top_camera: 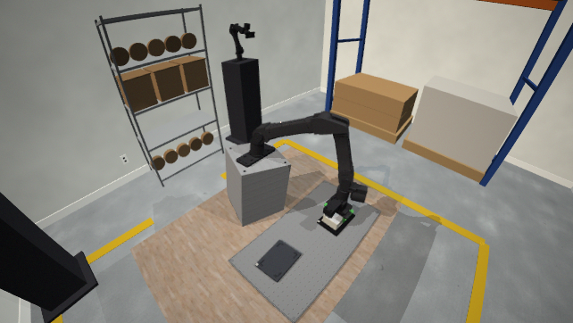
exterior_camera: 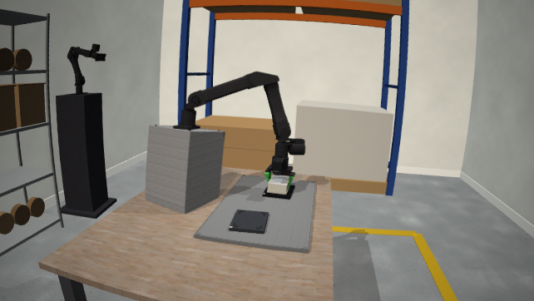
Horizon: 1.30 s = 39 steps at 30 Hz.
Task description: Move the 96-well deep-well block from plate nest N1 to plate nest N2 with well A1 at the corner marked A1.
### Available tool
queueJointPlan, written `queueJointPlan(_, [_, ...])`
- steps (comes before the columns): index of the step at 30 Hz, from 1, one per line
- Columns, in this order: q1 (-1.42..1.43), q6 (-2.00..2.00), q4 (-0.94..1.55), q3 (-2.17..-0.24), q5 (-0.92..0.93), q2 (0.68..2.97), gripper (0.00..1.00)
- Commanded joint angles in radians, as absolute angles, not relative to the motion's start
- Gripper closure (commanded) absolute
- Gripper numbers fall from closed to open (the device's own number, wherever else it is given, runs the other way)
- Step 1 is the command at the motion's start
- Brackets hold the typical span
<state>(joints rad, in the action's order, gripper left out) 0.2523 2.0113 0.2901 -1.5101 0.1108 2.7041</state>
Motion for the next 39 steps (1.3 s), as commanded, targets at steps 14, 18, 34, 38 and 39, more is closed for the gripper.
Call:
queueJointPlan(14, [0.253,2.012,0.288,-1.523,0.107,2.702,1.0])
queueJointPlan(18, [0.253,2.012,0.287,-1.524,0.107,2.704,1.0])
queueJointPlan(34, [0.253,2.013,0.286,-1.526,0.107,2.707,0.0])
queueJointPlan(38, [0.253,2.013,0.286,-1.526,0.107,2.707,0.0])
queueJointPlan(39, [0.253,2.013,0.286,-1.526,0.107,2.707,0.0])
